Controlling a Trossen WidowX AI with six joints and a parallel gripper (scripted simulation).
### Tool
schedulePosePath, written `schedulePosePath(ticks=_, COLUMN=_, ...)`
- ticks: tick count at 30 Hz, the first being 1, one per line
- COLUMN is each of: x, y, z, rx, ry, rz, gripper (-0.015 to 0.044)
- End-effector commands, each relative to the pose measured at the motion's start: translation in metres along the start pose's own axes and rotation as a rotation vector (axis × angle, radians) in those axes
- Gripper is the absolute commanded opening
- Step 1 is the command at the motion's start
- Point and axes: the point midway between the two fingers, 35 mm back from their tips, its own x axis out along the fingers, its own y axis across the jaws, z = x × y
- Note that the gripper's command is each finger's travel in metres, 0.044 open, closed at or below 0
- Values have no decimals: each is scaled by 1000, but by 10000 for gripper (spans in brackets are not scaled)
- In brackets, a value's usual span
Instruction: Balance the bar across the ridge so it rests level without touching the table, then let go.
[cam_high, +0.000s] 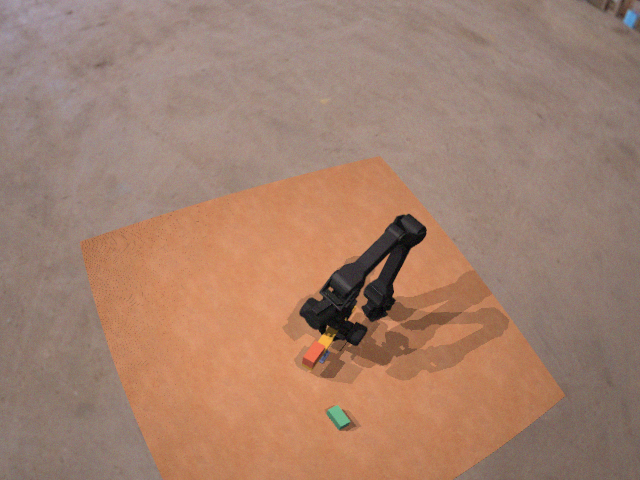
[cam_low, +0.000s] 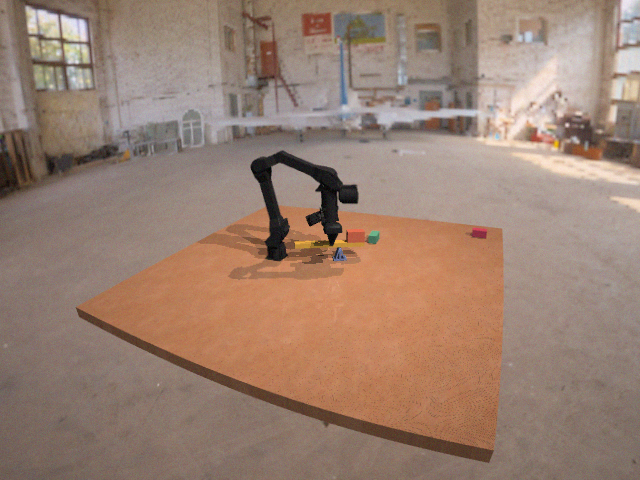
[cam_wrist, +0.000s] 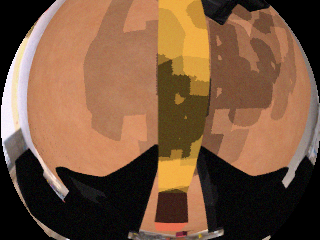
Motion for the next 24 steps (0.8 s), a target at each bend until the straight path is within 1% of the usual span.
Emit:
schedulePosePath(ticks=1, x=2, y=-1, z=0, rx=3, ry=1, rz=-3, gripper=0)
schedulePosePath(ticks=24, x=4, y=-1, z=0, rx=3, ry=1, rz=-3, gripper=0)
